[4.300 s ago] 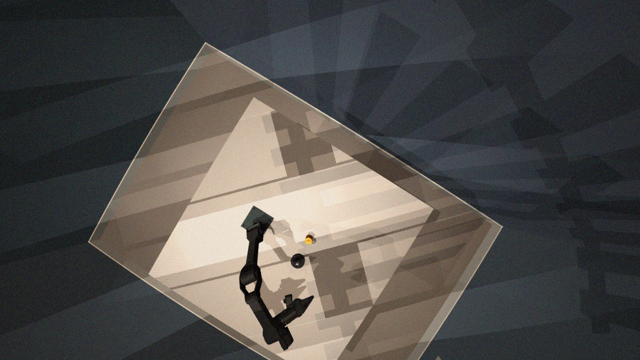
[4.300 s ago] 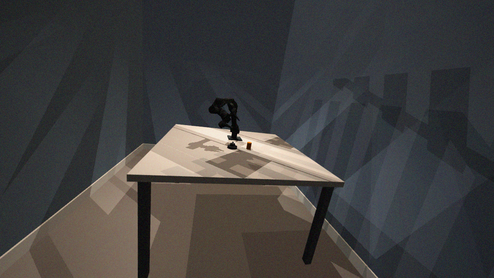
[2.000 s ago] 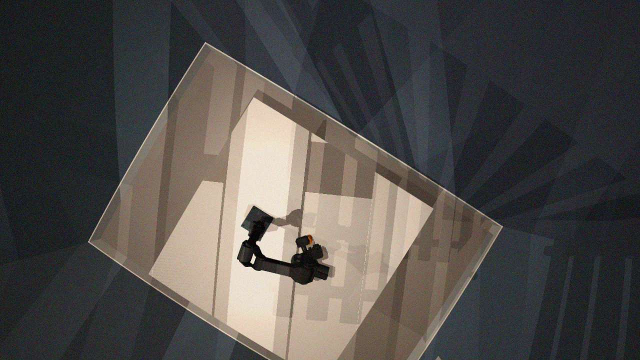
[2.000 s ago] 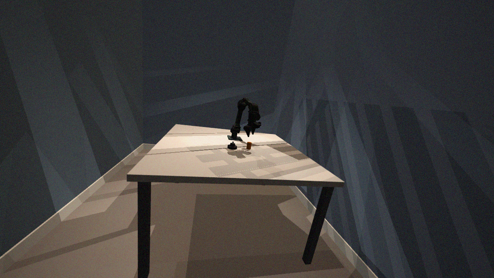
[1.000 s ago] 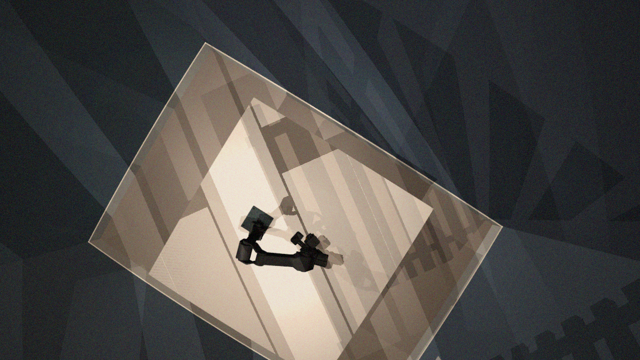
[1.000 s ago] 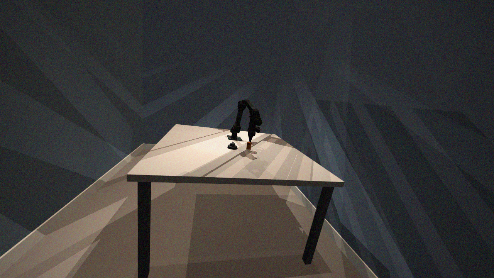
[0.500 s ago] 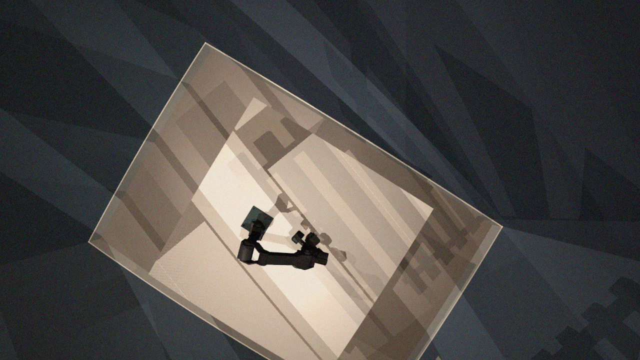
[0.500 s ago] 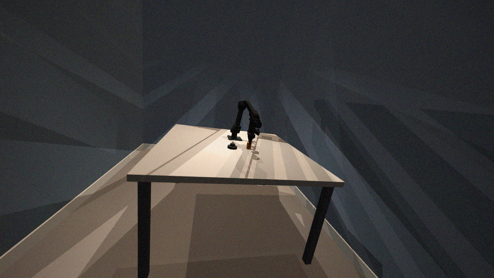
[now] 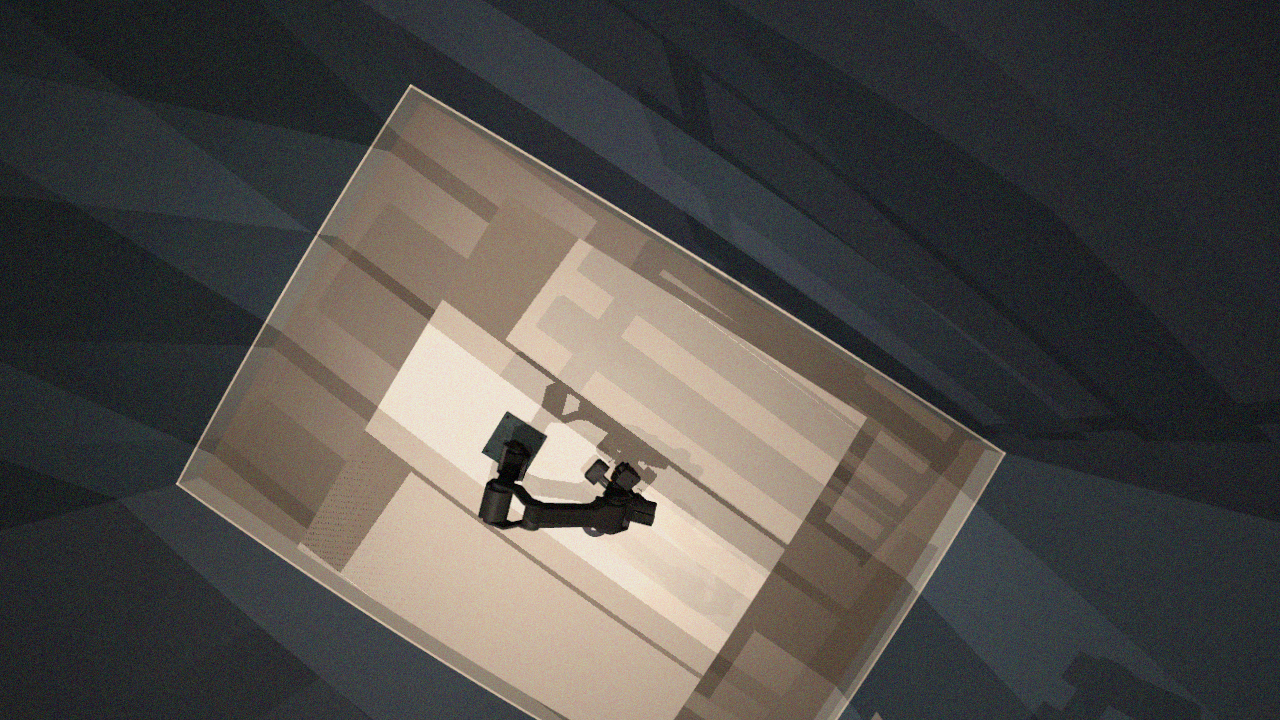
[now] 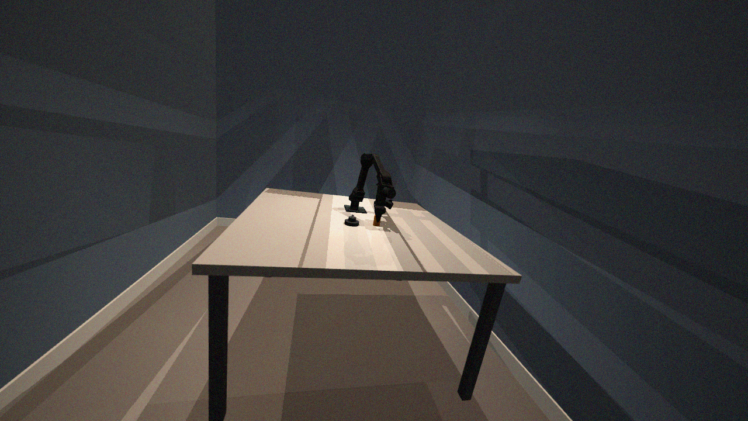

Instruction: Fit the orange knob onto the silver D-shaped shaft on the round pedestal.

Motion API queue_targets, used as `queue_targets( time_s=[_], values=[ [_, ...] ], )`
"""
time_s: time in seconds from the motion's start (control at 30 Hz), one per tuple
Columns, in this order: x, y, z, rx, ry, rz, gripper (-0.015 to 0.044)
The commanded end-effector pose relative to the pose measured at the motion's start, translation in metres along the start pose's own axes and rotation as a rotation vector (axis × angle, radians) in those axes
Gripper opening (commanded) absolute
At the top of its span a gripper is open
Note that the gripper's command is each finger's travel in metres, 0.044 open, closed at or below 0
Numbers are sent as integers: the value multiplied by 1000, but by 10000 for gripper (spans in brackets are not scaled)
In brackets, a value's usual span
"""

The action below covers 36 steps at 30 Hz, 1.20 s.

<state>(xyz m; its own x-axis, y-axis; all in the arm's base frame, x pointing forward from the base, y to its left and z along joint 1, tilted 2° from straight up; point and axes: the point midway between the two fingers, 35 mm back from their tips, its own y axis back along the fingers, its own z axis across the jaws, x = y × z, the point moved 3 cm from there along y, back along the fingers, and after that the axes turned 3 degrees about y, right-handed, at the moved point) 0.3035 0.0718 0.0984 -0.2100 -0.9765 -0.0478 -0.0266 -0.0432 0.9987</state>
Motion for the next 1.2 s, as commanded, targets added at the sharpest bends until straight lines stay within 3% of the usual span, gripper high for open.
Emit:
queue_targets(
  time_s=[0.0, 0.43, 0.77, 1.0, 1.17],
  values=[
    [1, -8, 1, -2, -1, 5, 440],
    [2, -26, 2, -2, -1, 5, 440],
    [2, -26, 2, -2, -1, 5, 177],
    [2, -26, 2, -2, -1, 5, 131],
    [0, -14, -1, 2, 4, 7, 0]
  ],
)
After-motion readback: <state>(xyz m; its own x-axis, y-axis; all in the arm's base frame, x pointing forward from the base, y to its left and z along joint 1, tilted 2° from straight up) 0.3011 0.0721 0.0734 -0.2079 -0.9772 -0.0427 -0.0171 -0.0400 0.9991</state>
